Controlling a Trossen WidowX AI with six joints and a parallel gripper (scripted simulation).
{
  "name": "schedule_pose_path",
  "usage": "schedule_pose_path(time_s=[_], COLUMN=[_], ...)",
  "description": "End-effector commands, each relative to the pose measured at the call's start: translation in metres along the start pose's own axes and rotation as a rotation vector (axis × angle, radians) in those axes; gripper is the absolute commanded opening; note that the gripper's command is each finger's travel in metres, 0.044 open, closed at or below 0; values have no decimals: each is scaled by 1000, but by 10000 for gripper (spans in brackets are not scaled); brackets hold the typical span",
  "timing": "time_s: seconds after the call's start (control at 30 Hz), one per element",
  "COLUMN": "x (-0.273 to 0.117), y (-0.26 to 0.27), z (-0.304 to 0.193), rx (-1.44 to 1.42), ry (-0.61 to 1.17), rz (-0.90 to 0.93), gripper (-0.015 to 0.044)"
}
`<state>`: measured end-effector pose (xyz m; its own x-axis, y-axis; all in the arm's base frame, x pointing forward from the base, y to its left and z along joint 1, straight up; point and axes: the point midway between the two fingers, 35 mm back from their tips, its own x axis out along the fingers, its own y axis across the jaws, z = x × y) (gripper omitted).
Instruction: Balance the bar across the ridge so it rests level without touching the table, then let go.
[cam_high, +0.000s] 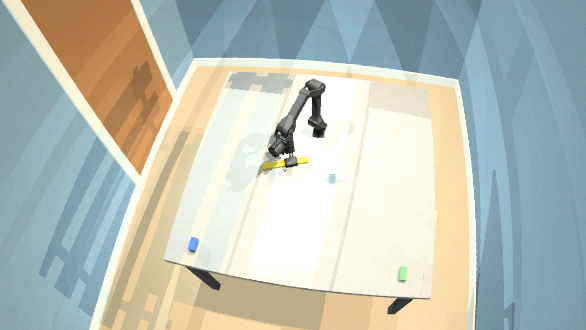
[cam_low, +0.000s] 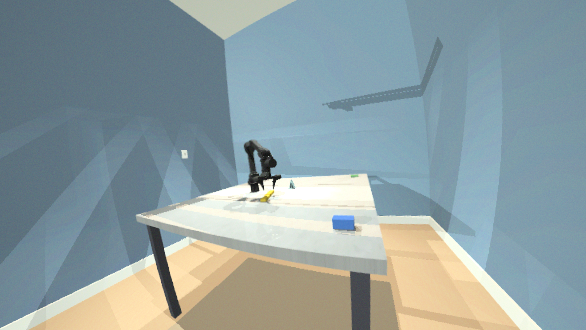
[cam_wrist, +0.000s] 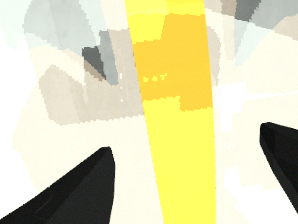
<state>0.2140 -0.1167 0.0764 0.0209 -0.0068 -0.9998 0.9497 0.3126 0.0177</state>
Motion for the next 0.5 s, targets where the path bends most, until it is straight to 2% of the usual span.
schedule_pose_path(time_s=[0.0,0.47], x=[5,25], y=[0,0], z=[1,1], rx=[4,4], ry=[-6,-6], rz=[0,0], gripper=[315,315])
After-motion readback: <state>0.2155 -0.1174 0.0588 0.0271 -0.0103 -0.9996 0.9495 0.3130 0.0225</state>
